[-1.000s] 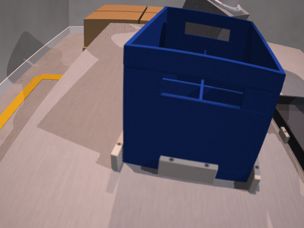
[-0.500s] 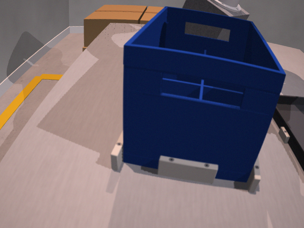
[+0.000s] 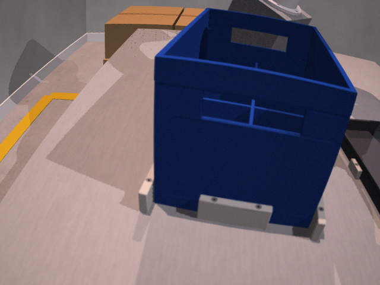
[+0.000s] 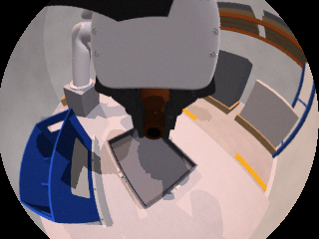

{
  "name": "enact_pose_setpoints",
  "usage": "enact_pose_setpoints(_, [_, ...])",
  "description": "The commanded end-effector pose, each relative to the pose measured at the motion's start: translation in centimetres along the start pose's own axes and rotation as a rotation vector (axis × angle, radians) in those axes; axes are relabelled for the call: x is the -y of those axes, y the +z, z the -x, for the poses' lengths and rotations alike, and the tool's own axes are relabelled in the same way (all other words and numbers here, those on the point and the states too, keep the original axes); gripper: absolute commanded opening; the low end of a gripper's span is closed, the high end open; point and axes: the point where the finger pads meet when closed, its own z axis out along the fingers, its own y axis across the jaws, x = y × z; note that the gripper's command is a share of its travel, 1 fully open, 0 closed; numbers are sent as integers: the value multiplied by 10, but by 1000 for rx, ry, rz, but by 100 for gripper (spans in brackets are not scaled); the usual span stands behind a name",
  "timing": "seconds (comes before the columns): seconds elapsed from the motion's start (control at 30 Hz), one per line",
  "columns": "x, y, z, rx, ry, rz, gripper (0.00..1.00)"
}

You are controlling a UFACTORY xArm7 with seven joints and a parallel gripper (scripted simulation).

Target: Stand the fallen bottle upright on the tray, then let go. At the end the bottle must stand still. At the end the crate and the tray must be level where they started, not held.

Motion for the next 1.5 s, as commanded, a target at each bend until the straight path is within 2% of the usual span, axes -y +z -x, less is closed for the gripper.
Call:
enact_pose_setpoints(0.0, [1, -1, -1, -4, 36, 0, 0])
enact_pose_setpoints(0.83, [1, -1, -1, -12, 41, 1, 0])
enact_pose_setpoints(1.2, [0, -1, -2, -54, 44, 7, 0])
enact_pose_setpoints(1.47, [0, -2, -2, -111, 44, 9, 0])
